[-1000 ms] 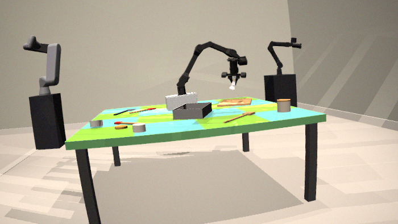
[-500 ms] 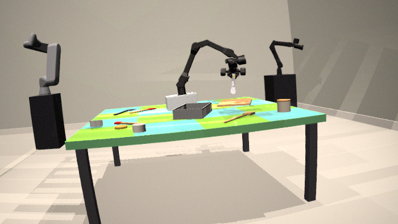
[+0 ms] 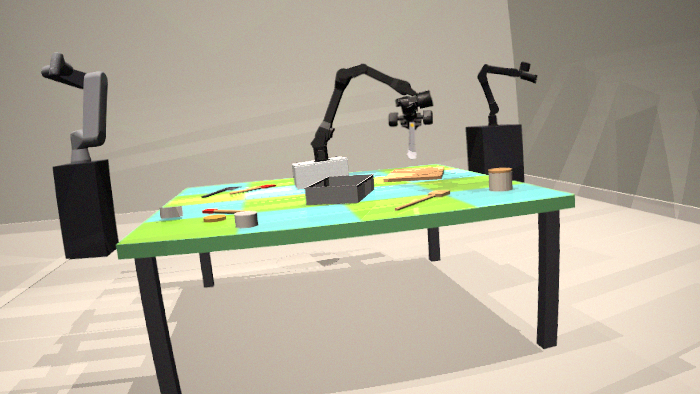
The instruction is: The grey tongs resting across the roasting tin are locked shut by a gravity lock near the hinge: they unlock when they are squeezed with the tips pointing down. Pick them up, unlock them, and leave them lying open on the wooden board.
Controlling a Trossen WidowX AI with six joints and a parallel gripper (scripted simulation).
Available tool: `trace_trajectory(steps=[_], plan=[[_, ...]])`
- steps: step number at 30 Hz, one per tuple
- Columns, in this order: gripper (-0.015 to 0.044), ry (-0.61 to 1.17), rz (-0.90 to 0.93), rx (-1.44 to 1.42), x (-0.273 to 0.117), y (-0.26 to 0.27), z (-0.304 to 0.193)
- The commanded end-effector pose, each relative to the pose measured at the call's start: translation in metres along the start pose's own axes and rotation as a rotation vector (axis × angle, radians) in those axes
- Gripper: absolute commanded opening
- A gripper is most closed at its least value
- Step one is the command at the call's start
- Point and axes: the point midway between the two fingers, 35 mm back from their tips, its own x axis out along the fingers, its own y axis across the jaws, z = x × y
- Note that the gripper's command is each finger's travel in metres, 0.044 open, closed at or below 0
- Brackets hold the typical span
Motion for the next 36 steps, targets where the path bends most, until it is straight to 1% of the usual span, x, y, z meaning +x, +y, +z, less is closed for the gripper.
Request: trace_trajectory(steps=[1,26,30,36], plan=[[-0.0150,-0.009,0.000,-0.007,0.000,0.000,0.001],[-0.0150,-0.004,0.001,-0.006,0.000,0.000,0.000],[-0.0150,0.062,0.015,0.006,0.008,0.001,-0.003],[-0.0150,0.239,0.043,0.029,0.025,0.001,-0.013]])
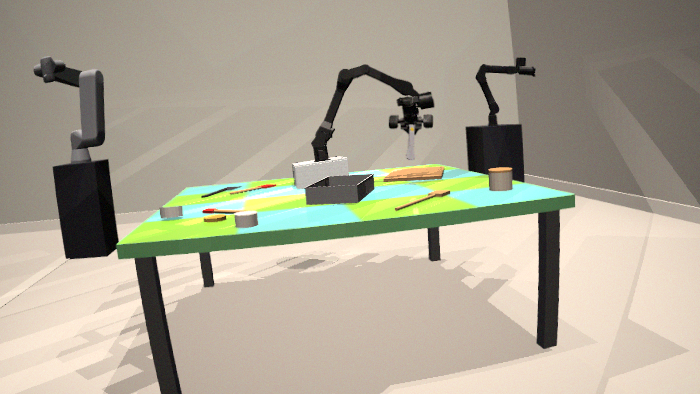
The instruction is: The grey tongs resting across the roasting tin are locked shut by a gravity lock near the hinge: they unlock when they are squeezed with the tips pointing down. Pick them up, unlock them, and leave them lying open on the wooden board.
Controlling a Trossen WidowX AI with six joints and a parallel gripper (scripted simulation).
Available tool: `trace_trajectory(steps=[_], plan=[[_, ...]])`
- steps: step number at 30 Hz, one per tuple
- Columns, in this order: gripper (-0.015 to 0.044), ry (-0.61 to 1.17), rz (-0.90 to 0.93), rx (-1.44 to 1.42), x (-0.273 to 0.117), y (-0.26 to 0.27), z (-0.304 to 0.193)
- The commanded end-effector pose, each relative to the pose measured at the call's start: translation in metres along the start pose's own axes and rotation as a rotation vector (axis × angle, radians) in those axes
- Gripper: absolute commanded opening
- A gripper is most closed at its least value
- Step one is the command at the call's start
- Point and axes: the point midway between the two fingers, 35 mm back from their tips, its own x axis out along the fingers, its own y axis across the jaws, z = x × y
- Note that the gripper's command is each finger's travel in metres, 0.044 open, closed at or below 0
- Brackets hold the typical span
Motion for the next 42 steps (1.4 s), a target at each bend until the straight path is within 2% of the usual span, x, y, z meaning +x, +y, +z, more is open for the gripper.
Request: trace_trajectory(steps=[1,23,42], plan=[[-0.0150,0.124,0.013,0.010,0.012,-0.001,-0.001],[-0.0150,0.773,-0.038,-0.010,0.045,-0.003,-0.013],[-0.0150,0.792,-0.043,-0.013,0.050,-0.004,-0.017]])
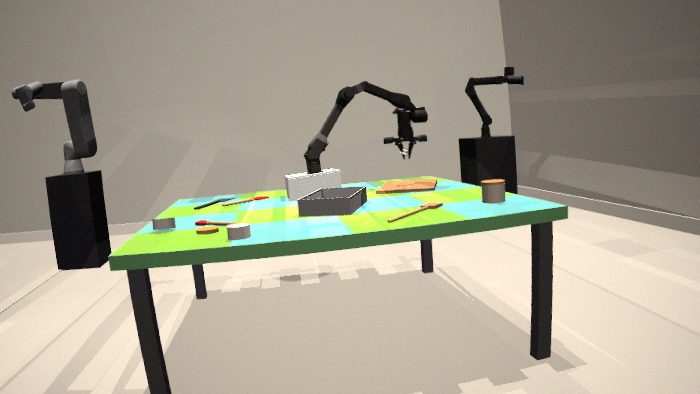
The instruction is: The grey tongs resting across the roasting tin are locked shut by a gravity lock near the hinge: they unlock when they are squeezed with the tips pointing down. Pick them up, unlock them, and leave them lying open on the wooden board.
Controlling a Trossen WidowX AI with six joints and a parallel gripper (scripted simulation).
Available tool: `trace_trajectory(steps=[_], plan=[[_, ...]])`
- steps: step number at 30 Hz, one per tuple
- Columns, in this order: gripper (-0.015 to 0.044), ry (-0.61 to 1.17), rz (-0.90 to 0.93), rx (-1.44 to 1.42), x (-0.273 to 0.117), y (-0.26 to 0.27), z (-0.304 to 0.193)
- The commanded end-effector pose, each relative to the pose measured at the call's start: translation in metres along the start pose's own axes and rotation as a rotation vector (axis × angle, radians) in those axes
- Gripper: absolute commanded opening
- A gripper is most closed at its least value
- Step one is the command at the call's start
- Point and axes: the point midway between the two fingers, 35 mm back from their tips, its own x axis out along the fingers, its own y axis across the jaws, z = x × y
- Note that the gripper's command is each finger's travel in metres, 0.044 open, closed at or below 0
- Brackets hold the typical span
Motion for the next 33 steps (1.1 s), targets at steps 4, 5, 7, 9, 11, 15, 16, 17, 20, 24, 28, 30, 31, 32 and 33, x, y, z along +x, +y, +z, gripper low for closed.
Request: trace_trajectory(steps=[4,5,7,9,11,15,16,17,20,24,28,30,31,32,33], plan=[[-0.0150,0.003,-0.005,0.006,0.010,-0.002,0.000],[-0.0150,0.003,-0.005,0.006,0.012,-0.002,0.001],[-0.0150,0.003,-0.005,0.006,0.015,-0.002,0.001],[-0.0150,0.003,-0.005,0.006,0.018,-0.002,0.001],[-0.0150,0.003,-0.005,0.006,0.022,-0.002,0.001],[-0.0150,0.003,-0.005,0.006,0.028,-0.003,0.001],[-0.0150,0.003,-0.005,0.006,0.030,-0.003,0.001],[-0.0150,0.003,-0.005,0.006,0.031,-0.003,0.001],[-0.0150,0.003,-0.005,0.006,0.036,-0.003,0.001],[-0.0150,0.003,-0.005,0.006,0.043,-0.003,0.001],[-0.0150,0.003,-0.005,0.006,0.049,-0.003,0.001],[-0.0150,0.003,-0.005,0.006,0.053,-0.003,0.001],[-0.0150,0.003,-0.005,0.006,0.054,-0.003,0.001],[-0.0150,0.003,-0.005,0.006,0.056,-0.002,0.001],[-0.0150,0.003,-0.005,0.006,0.057,-0.002,0.001]])
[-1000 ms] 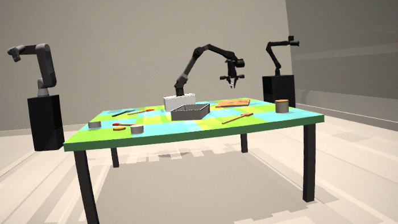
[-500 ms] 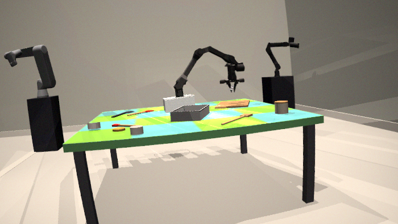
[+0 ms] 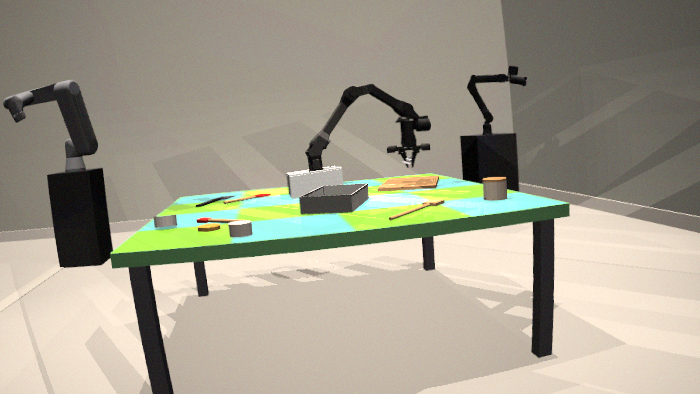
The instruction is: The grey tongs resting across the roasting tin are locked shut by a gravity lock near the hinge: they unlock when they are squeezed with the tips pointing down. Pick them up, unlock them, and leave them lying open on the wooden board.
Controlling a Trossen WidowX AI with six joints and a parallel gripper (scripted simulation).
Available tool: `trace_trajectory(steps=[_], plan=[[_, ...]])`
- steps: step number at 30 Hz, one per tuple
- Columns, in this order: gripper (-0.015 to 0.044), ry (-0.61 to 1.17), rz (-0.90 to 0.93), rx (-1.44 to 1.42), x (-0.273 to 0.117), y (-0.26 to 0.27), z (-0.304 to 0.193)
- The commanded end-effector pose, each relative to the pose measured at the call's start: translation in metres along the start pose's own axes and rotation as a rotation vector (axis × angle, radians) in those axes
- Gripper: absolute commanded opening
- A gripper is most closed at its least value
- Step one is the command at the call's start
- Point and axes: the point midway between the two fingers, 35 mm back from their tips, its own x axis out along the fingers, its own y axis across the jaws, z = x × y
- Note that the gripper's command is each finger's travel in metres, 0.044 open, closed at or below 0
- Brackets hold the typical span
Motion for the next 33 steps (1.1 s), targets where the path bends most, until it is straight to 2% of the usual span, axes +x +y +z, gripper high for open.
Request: trace_trajectory(steps=[1,19,33], plan=[[-0.0150,0.005,0.003,0.006,0.009,0.002,-0.001],[-0.0150,0.005,0.003,0.006,0.030,0.004,-0.002],[0.0217,0.001,0.002,0.000,0.028,0.003,-0.001]])
